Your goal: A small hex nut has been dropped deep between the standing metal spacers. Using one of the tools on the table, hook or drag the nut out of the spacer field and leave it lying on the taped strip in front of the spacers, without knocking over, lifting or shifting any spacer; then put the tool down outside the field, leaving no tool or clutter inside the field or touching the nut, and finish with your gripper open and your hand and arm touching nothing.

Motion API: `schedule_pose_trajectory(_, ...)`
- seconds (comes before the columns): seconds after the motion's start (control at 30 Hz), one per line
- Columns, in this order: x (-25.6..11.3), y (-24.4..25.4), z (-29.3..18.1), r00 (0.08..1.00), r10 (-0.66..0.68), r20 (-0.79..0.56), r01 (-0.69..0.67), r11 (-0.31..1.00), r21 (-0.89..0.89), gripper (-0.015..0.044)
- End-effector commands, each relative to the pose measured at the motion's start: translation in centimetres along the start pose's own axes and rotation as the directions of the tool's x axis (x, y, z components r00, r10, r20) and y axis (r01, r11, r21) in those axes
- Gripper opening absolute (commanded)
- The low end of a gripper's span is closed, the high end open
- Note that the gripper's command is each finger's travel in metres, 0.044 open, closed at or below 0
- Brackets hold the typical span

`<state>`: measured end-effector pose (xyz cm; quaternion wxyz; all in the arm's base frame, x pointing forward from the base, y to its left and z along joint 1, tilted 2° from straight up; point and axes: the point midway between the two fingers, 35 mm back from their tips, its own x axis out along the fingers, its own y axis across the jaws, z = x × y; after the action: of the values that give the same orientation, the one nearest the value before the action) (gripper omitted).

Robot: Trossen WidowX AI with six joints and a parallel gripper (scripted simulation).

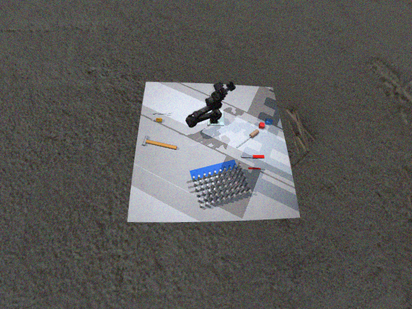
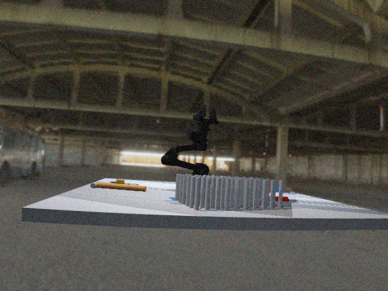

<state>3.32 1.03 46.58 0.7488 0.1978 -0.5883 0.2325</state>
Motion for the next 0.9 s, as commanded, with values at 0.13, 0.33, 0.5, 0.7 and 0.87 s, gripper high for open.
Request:
schedule_pose_trajectory(0.13, 0.6, 3.2, -0.4, 0.996, 0.092, 0.0, -0.092, 0.993, -0.076, 0.044)
schedule_pose_trajectory(0.33, 1.2, 7.9, -3.6, 0.968, 0.235, -0.083, -0.247, 0.952, -0.183, 0.044)
schedule_pose_trajectory(0.5, 1.2, 10.3, -8.3, 0.925, 0.312, -0.217, -0.36, 0.903, -0.236, 0.044)
schedule_pose_trajectory(0.7, 0.5, 10.6, -15.6, 0.845, 0.326, -0.425, -0.455, 0.855, -0.25, 0.044)
schedule_pose_trajectory(0.87, -0.8, 8.1, -21.9, 0.752, 0.261, -0.605, -0.482, 0.844, -0.234, 0.044)
